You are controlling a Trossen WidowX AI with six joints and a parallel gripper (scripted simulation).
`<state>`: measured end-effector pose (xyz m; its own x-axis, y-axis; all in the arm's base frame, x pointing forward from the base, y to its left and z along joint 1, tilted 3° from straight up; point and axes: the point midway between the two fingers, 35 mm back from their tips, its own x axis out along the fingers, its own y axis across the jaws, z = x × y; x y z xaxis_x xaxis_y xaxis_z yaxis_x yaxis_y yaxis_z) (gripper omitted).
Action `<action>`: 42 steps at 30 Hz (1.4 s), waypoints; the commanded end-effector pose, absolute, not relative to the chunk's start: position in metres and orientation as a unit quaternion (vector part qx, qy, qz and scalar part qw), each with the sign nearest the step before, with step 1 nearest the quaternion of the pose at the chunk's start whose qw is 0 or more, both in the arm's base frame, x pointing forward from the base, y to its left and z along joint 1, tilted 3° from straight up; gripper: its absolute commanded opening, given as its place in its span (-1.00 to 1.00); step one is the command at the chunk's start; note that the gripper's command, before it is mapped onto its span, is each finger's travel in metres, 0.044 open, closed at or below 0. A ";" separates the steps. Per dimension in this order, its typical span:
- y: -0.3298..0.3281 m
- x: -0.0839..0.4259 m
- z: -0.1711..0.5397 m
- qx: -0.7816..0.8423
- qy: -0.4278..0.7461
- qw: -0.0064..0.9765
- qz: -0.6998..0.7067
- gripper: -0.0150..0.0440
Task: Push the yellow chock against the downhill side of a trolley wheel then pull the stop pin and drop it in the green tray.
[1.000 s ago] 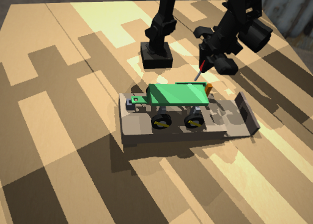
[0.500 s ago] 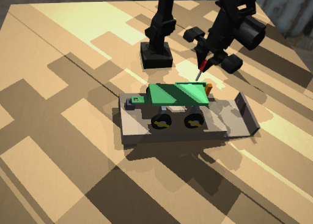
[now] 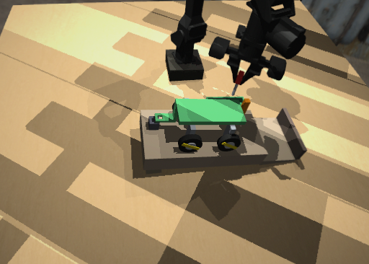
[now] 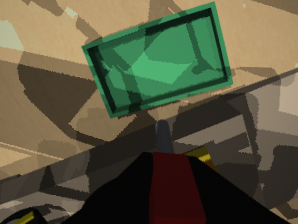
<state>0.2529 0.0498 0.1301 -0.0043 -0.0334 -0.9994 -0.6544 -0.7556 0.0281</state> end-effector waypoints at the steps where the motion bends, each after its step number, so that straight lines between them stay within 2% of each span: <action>1: 0.049 0.252 0.130 -0.675 0.214 0.208 0.675 -0.49; 12: 0.047 0.252 0.130 -0.699 0.094 0.128 0.697 -0.49; 32: 0.053 0.229 0.110 -0.698 0.082 0.121 0.700 -0.49; 42: 0.062 0.233 0.085 -0.702 0.026 0.176 0.689 -0.49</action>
<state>0.2331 0.0584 0.0938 0.0430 0.1718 -0.9842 -0.2857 -0.9419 -0.1769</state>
